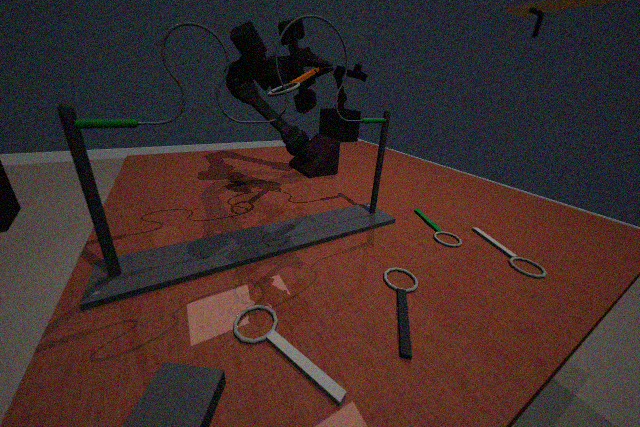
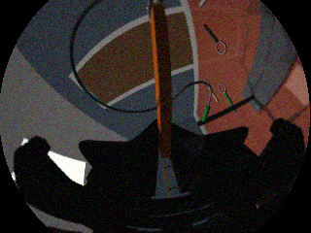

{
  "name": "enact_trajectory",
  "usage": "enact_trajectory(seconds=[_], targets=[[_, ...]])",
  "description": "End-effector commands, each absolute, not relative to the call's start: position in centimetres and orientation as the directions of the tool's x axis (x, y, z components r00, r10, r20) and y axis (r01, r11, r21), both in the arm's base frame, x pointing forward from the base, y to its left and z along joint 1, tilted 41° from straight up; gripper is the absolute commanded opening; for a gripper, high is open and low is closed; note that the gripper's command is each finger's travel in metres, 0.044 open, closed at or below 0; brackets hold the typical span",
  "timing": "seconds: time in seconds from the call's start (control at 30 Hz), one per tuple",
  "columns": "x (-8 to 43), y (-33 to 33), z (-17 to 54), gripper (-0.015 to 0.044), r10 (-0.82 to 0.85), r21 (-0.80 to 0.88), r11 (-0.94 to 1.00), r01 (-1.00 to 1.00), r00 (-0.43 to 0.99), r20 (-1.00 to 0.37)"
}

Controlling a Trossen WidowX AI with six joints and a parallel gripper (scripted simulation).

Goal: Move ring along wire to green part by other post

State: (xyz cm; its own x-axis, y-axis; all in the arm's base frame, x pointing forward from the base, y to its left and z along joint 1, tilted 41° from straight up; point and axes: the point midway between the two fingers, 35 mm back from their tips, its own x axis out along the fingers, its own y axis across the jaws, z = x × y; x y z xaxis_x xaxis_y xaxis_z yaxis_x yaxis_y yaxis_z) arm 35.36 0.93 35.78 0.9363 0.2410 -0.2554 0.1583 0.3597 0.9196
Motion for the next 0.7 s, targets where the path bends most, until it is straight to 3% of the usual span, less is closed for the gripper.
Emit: enact_trajectory(seconds=[0.0,0.67], targets=[[35.35,1.22,36.7,-0.015,0.254,0.93,0.338,0.144,0.937,-0.238],[35.36,1.31,37.32,-0.015,0.225,0.886,0.433,0.163,0.933,-0.282]])
